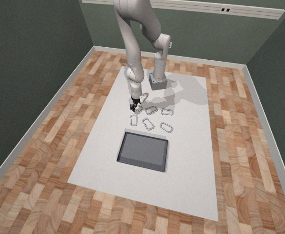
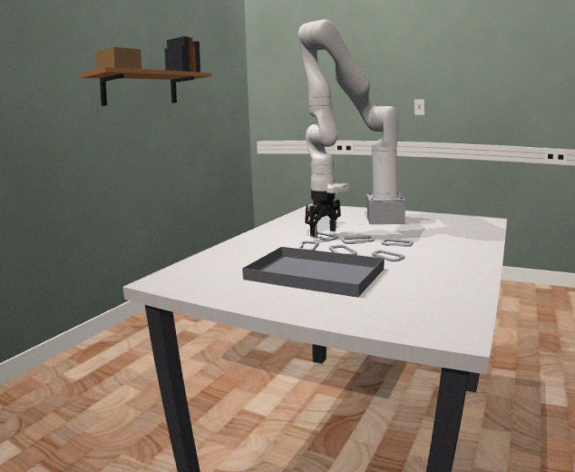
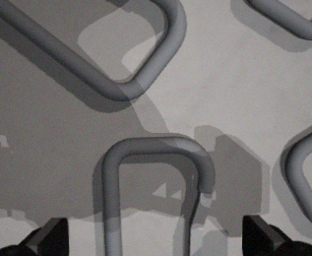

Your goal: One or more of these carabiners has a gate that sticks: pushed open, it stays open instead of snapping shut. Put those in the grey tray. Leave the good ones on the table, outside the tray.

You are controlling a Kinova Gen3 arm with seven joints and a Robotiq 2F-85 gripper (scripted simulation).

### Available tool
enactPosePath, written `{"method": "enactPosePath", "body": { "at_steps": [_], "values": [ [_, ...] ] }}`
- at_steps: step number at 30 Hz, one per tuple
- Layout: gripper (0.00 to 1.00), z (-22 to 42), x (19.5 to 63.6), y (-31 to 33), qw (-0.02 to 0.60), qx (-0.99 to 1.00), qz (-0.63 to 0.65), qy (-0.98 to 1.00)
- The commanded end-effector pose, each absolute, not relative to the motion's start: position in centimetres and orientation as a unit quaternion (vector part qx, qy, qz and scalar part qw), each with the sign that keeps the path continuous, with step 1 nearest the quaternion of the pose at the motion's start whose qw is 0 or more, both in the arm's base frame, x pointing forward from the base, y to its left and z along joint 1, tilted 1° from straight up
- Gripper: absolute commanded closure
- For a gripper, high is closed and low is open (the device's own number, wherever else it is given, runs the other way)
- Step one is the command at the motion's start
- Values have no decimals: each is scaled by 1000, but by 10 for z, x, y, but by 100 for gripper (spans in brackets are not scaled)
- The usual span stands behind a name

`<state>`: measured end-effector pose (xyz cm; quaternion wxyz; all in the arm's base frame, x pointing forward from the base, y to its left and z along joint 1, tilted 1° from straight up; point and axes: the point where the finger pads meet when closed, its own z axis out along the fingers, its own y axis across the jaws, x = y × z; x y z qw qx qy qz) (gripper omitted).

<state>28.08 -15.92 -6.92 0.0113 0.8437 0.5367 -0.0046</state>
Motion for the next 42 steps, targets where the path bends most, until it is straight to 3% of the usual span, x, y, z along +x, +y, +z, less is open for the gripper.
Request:
{"method": "enactPosePath", "body": {
  "at_steps": [1,19,20,24,42],
  "values": [
    [0,-69,281,-159,12,844,-4,537],
    [0,-69,281,-159,12,844,-4,537],
    [0,1,282,-158,10,841,-4,540],
    [0,13,282,-157,10,841,-4,540],
    [0,8,277,-156,5,843,-7,538]
  ]
}}
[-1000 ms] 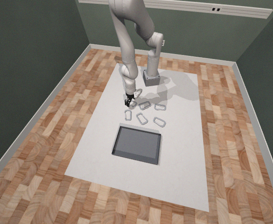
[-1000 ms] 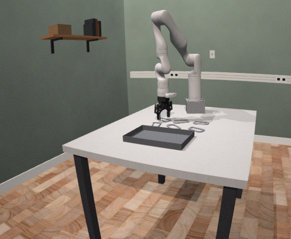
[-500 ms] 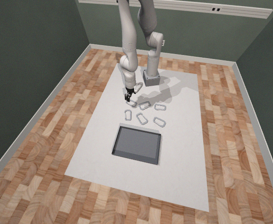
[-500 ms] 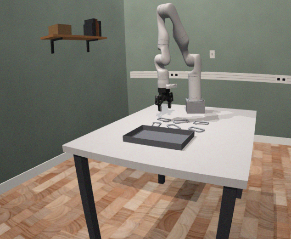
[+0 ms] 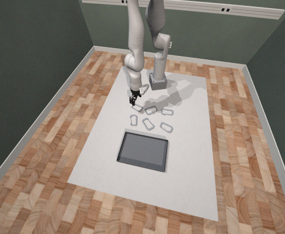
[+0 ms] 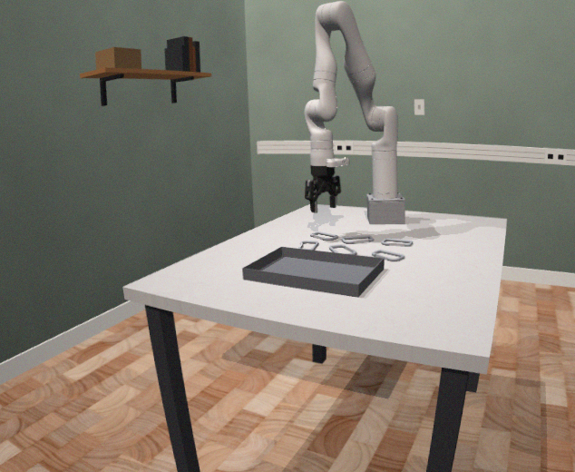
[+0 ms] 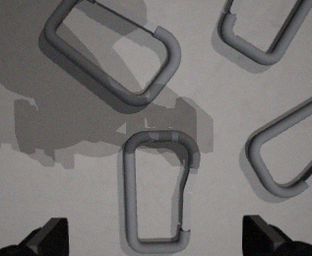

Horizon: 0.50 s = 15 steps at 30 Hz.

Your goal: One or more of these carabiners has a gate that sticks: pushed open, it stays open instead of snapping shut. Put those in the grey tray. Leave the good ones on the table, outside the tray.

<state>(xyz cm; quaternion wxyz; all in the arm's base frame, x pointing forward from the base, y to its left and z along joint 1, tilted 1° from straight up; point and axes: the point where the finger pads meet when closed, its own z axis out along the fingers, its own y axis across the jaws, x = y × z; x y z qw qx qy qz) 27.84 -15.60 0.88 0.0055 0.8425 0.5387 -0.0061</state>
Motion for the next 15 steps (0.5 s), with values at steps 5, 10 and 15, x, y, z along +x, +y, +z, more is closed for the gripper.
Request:
{"method": "enactPosePath", "body": {
  "at_steps": [5,10,15],
  "values": [
    [0,8,277,-156,5,843,-7,538],
    [0,8,277,-156,5,843,-7,538],
    [0,8,295,-121,6,808,-7,589]
  ]
}}
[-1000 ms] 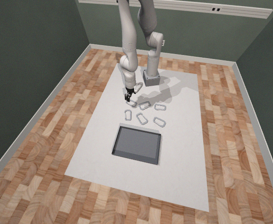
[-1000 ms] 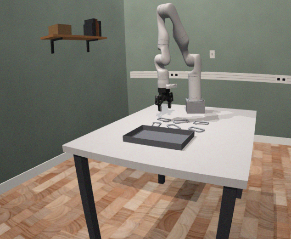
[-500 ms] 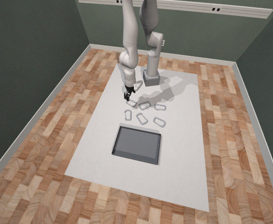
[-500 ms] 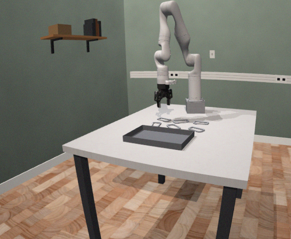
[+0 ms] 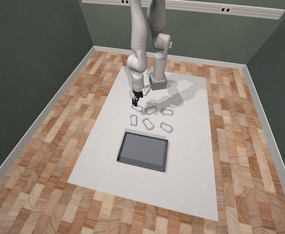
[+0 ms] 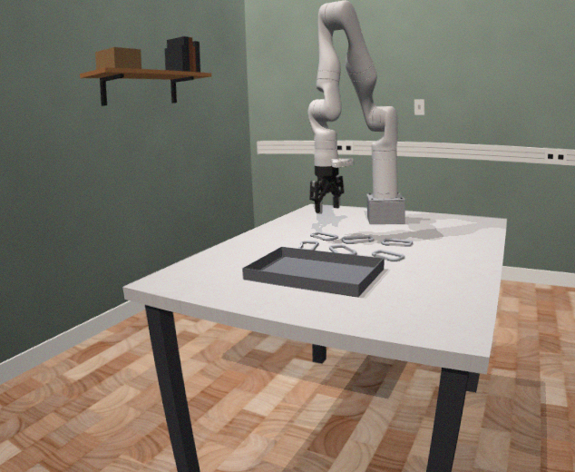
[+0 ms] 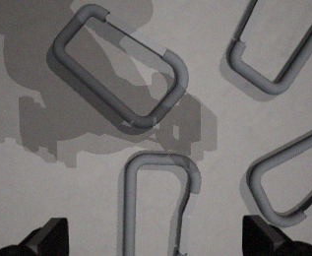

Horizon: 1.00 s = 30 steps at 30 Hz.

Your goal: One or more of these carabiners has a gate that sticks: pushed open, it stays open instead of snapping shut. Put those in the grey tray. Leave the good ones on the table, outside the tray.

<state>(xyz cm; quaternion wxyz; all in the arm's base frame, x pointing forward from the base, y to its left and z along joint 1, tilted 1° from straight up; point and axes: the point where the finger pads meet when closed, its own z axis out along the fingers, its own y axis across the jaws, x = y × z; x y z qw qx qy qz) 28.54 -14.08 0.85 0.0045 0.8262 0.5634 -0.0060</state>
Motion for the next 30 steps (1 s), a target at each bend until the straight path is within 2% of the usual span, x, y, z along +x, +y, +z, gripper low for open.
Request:
{"method": "enactPosePath", "body": {
  "at_steps": [1,13,14,30],
  "values": [
    [0,8,295,-121,6,808,-7,589],
    [0,8,295,-121,6,808,-7,589],
    [0,8,307,-84,5,769,-6,639],
    [0,8,307,-84,5,769,-6,639]
  ]
}}
